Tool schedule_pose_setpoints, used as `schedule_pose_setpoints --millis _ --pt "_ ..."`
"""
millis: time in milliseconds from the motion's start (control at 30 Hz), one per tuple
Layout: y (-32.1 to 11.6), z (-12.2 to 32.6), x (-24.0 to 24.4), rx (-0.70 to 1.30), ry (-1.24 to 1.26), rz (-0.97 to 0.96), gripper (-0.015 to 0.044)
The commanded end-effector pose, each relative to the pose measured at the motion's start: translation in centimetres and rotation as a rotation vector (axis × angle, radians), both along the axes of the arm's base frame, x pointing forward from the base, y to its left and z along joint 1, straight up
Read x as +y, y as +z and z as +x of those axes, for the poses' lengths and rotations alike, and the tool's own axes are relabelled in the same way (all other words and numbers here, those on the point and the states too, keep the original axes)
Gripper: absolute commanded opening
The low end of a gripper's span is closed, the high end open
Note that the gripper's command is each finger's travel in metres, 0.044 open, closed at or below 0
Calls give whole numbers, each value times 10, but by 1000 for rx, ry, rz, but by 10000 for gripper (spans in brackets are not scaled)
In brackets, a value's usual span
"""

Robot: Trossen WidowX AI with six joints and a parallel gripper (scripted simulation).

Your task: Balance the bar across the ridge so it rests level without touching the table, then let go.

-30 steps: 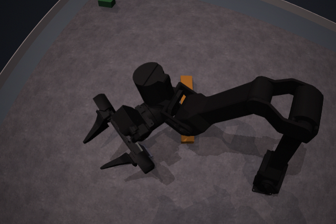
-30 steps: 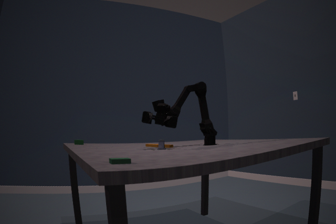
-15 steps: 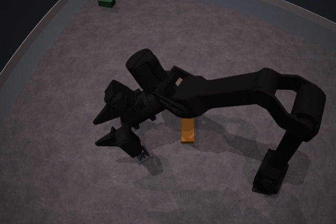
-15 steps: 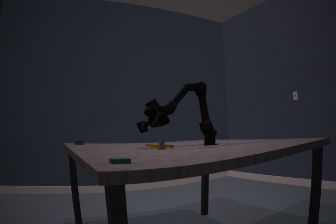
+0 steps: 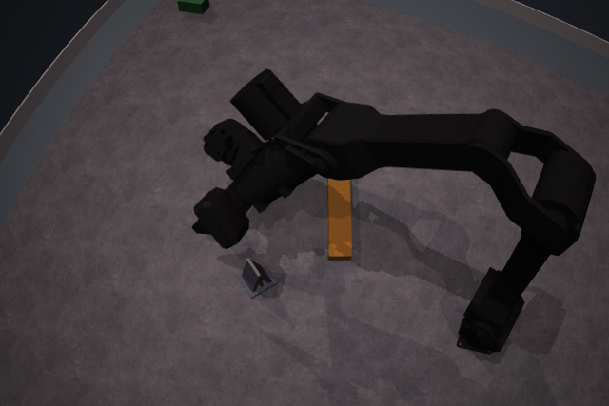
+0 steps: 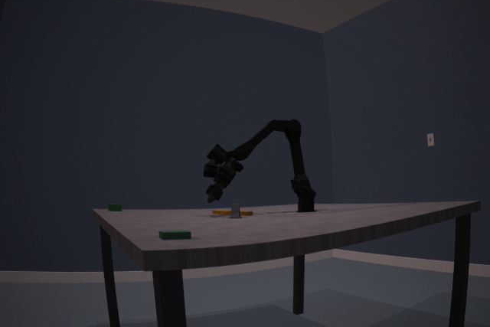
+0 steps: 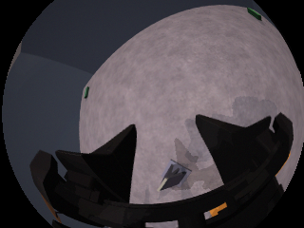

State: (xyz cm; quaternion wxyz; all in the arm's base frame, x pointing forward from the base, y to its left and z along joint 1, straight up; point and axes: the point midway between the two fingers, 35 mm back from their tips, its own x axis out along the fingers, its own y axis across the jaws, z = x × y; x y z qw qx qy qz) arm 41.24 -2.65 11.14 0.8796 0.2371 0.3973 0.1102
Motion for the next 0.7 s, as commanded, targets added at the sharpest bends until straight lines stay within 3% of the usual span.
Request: schedule_pose_setpoints --millis 0,667 --pt "-1 -5 -14 94 -102 15 315" --pt "-7 -86 -75 651 -689 39 315"
